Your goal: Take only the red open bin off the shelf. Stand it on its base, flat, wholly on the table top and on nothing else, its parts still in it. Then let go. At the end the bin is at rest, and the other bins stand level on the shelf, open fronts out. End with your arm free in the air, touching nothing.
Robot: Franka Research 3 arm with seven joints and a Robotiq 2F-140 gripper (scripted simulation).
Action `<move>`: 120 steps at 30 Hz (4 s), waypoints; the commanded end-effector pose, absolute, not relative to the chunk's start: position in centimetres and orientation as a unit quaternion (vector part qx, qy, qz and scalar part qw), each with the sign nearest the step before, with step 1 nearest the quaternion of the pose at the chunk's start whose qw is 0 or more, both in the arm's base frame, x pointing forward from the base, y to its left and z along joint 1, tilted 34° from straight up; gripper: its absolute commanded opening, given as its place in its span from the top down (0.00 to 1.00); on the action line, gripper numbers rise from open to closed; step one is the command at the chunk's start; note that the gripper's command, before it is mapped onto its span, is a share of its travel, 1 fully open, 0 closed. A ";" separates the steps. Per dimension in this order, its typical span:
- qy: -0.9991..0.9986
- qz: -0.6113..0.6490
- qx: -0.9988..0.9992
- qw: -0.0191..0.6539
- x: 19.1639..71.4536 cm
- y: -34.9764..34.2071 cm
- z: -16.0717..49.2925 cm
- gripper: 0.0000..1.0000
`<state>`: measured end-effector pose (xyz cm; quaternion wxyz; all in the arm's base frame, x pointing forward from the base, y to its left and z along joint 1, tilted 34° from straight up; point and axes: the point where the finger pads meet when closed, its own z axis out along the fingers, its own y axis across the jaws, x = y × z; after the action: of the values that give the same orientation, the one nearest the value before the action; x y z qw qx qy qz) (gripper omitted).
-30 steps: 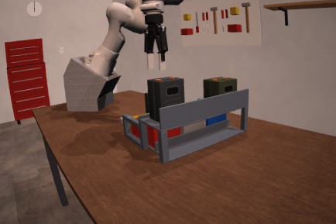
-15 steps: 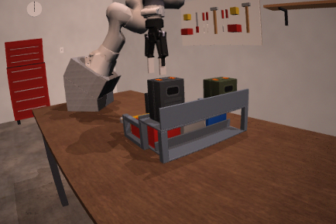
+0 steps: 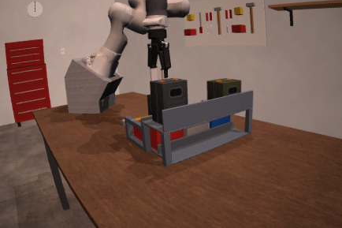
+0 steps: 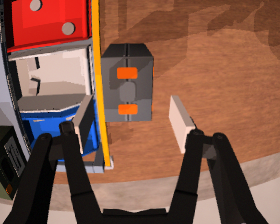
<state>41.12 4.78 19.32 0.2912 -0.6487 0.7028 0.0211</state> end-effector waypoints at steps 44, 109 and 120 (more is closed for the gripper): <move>0.696 0.011 -0.654 0.295 42.8 5.4 17.6 0.43; 0.696 0.011 -0.654 0.295 43.7 6.5 15.3 0.43; 0.699 0.013 -0.652 0.294 44.3 7.2 13.9 0.43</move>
<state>43.73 6.96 14.75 0.2925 -0.6468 0.7041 0.0191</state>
